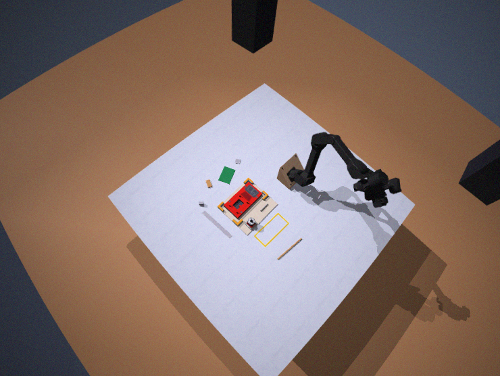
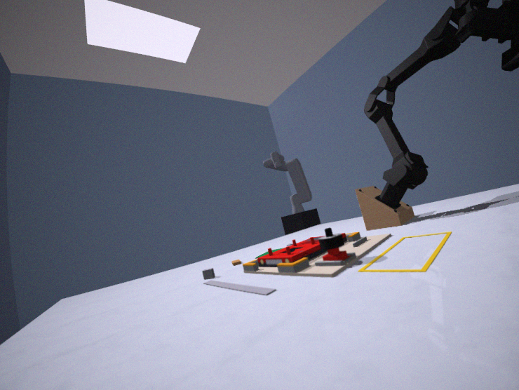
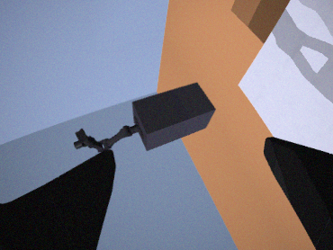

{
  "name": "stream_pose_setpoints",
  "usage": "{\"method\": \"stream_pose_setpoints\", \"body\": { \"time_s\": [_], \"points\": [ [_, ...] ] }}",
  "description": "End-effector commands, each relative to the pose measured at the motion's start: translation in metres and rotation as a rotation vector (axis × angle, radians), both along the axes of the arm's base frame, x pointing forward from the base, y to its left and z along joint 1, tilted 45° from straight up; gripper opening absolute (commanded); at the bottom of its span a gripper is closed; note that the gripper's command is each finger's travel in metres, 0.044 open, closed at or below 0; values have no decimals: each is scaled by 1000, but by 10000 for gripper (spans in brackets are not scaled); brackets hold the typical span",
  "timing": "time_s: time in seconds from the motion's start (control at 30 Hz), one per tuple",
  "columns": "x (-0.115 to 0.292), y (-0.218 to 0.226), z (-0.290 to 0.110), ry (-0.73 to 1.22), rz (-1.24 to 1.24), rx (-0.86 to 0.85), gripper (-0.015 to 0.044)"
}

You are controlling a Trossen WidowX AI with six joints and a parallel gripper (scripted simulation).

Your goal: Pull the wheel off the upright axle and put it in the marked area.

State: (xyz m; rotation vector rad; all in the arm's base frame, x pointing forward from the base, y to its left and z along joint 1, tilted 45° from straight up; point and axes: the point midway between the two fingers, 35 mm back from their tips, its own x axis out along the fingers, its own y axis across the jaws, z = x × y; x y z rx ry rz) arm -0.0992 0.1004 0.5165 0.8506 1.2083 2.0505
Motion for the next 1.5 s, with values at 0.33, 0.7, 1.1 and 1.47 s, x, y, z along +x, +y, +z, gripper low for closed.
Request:
{"method": "stream_pose_setpoints", "body": {
  "time_s": [0.33, 0.7, 1.1, 1.47],
  "points": [
    [60, 66, -15, -9, -229, -100, 300],
    [129, 108, -37, -21, -452, -192, 300],
    [223, 127, -70, 3, -726, -335, 300],
    [311, 121, -115, -74, -926, -468, 300]
  ]
}}
